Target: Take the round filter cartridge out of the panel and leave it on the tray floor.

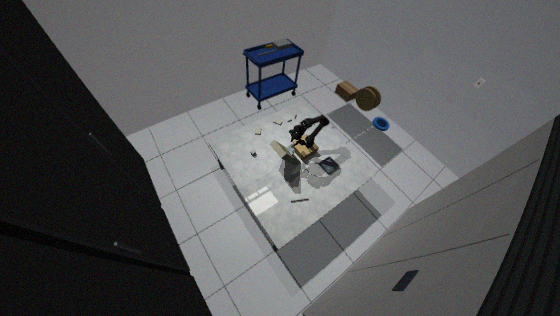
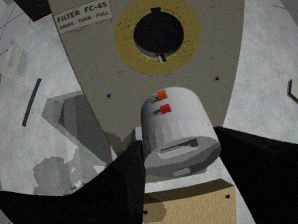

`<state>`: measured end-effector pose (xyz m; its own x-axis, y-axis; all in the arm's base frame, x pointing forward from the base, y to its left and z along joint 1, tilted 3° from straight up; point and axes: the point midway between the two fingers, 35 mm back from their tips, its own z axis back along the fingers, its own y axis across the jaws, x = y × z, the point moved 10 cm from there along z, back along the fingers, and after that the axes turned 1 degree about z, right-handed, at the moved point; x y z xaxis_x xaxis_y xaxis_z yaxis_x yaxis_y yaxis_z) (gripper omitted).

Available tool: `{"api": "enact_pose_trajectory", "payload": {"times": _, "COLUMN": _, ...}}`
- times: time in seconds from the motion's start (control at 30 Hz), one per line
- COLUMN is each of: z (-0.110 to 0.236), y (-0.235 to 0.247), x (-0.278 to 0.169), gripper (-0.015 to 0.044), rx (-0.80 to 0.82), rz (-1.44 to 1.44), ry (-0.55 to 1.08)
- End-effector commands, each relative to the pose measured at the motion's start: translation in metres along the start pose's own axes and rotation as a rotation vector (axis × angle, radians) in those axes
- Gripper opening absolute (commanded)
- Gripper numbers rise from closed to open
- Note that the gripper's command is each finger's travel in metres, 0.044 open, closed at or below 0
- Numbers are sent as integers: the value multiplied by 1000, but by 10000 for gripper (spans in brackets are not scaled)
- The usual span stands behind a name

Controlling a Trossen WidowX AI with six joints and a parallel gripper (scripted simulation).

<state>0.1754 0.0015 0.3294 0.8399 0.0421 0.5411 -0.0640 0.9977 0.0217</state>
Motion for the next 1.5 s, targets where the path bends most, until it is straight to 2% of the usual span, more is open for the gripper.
{"api": "enact_pose_trajectory", "payload": {"times": 0.0, "z": 22, "y": 0, "x": -1, "gripper": 0, "rx": 3, "rz": 4, "ry": -18}}
{"api": "enact_pose_trajectory", "payload": {"times": 1.17, "z": 10, "y": 85, "x": 0, "gripper": 0, "rx": 10, "rz": -1, "ry": -15}}
{"api": "enact_pose_trajectory", "payload": {"times": 1.47, "z": 10, "y": 101, "x": -10, "gripper": 0, "rx": 108, "rz": 172, "ry": -1}}
